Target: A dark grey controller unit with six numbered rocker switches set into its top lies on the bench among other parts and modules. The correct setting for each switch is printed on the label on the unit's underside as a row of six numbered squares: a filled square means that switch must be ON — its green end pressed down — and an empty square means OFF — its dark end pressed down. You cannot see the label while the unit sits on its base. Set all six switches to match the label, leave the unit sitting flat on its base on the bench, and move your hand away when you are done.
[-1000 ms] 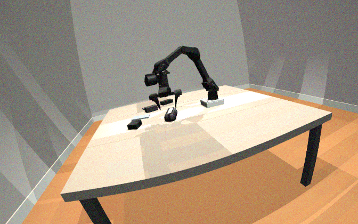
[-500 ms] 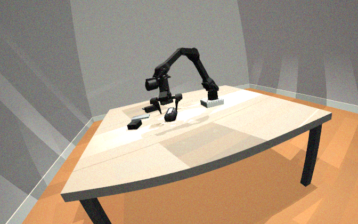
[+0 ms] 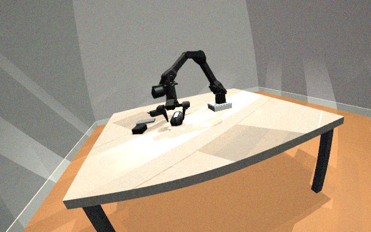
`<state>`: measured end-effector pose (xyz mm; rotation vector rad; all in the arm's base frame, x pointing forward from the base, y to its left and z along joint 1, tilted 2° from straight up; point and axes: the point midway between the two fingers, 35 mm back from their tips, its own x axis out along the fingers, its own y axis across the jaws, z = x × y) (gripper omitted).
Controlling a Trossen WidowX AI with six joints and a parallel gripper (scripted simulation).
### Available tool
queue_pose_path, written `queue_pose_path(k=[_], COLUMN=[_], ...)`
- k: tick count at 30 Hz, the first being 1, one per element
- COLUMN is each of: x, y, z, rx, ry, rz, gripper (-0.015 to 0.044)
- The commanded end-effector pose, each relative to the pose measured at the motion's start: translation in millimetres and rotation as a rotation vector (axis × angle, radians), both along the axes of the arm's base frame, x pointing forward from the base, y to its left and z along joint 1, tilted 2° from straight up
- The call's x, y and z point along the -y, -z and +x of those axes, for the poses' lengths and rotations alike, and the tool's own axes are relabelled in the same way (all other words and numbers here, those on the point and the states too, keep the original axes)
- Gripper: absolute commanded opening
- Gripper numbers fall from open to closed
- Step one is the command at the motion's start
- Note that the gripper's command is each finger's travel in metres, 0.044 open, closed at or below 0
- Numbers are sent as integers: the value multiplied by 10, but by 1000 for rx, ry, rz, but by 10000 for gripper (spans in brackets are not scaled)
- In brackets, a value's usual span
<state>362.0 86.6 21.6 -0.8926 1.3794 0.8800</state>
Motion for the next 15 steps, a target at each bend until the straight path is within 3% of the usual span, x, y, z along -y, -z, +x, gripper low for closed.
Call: queue_pose_path(k=[1, 5, 15], x=[3, 3, 3], y=[49, 49, 49], z=[-5, -5, -5], rx=[1, 1, 1], ry=[10, 10, 10], rz=[-4, -4, -4], gripper=[440, 335, 326])
